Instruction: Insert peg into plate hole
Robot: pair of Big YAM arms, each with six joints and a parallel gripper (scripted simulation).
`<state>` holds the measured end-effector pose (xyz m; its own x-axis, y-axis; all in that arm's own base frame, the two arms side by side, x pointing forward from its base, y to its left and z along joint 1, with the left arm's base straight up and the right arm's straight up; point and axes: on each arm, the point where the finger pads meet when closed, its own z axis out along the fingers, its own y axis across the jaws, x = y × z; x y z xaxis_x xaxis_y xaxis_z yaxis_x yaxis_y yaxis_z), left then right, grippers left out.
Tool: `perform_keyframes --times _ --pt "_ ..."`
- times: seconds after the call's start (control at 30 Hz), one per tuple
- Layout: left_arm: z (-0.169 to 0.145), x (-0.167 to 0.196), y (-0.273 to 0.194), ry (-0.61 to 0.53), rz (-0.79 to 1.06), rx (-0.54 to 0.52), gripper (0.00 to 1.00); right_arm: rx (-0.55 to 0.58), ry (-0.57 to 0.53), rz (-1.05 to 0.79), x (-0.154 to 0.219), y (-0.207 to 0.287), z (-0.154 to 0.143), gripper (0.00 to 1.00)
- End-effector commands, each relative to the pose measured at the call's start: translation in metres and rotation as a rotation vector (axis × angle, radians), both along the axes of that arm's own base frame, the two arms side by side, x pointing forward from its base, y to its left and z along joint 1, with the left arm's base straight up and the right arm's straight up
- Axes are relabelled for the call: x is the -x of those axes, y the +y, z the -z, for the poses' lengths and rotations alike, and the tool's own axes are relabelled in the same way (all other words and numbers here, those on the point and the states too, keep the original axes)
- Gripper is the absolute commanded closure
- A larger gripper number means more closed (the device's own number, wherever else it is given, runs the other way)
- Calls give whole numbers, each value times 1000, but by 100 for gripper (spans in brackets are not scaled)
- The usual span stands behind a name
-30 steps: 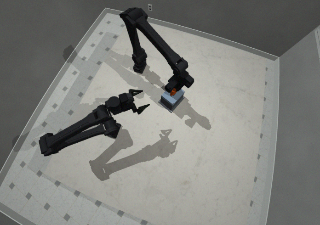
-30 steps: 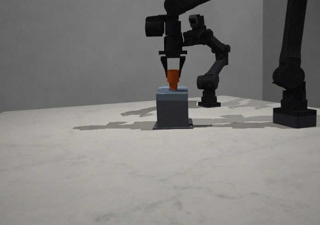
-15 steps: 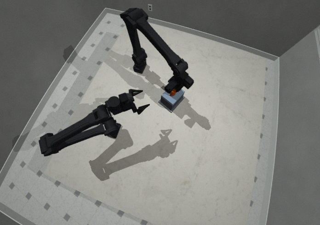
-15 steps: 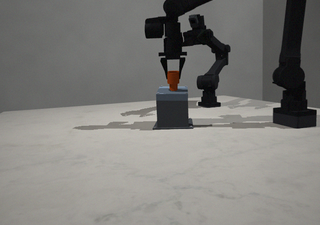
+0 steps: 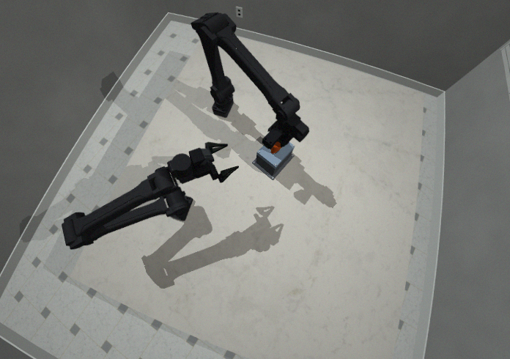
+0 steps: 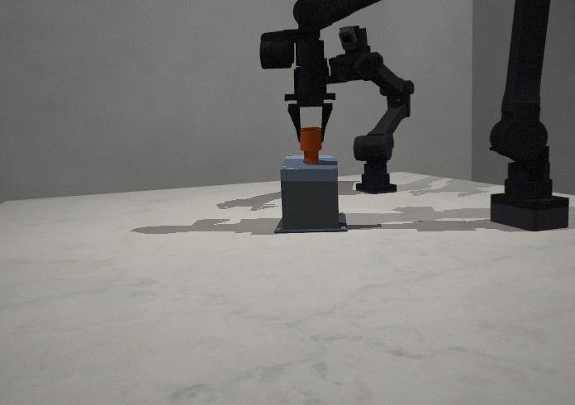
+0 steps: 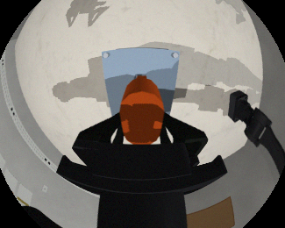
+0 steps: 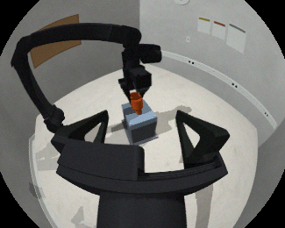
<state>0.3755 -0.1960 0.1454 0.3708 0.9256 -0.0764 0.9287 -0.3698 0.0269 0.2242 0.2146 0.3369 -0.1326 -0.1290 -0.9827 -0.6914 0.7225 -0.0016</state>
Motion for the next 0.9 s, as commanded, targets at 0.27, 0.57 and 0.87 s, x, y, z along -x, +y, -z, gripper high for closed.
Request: perform_keyframes --times 0.27,0.57,0.87 --pt "19 -1 -7 -7 -6 5 60 -26 -22 3 -1 0 -18 0" --pt "31 -4 -13 -20 -1 12 60 -26 -22 3 -1 0 -18 0" --pt "42 4 -9 6 9 3 60 -26 -22 3 -1 0 -18 0"
